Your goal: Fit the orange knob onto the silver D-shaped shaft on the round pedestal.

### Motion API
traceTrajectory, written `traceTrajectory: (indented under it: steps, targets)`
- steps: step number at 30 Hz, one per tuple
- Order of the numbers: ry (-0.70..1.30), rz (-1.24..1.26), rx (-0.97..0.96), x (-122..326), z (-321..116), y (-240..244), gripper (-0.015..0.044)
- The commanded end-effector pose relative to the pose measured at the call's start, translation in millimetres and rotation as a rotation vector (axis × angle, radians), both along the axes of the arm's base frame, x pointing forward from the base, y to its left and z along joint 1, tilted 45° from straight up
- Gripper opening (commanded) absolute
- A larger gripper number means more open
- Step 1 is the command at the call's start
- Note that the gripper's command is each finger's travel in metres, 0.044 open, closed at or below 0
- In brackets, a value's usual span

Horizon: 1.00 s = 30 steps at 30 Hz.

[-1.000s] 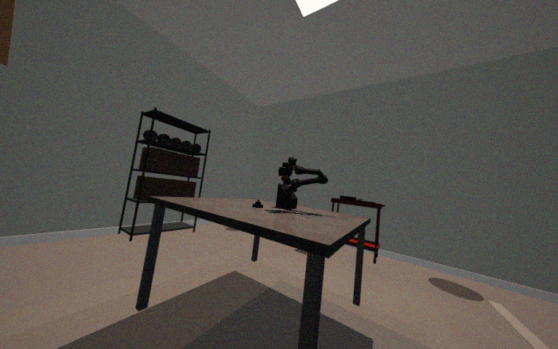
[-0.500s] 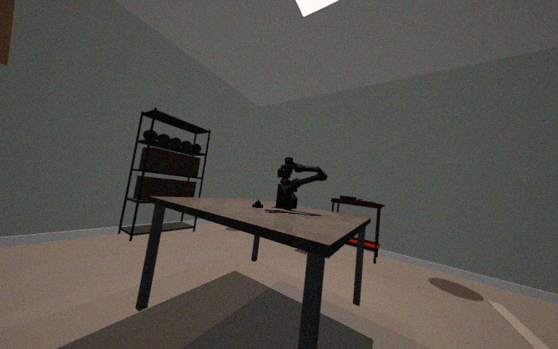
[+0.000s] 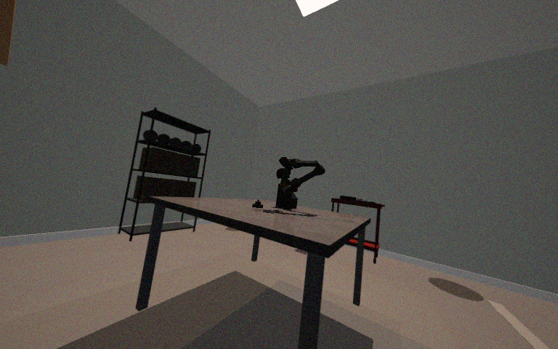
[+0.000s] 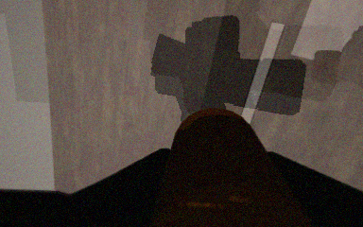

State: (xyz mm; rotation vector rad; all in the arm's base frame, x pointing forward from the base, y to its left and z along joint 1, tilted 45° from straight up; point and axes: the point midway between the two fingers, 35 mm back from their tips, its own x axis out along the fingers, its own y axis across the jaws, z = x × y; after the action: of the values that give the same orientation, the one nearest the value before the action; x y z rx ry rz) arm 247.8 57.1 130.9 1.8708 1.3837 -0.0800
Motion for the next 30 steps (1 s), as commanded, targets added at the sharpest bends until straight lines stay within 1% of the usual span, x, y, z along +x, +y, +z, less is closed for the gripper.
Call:
traceTrajectory:
  steps: [1, 20, 24, 30]
  targets:
    - [0.037, 0.06, -0.04, 3.5, -1.2, 5.0, 0.0]
    - [0.304, 0.379, -0.215, 7.8, -22.5, 36.4, 0.0]
    - [0.305, 0.381, -0.219, 9.0, -28.5, 41.3, 0.0]
    - [0.309, 0.386, -0.228, 12.0, -49.0, 59.3, 0.0]
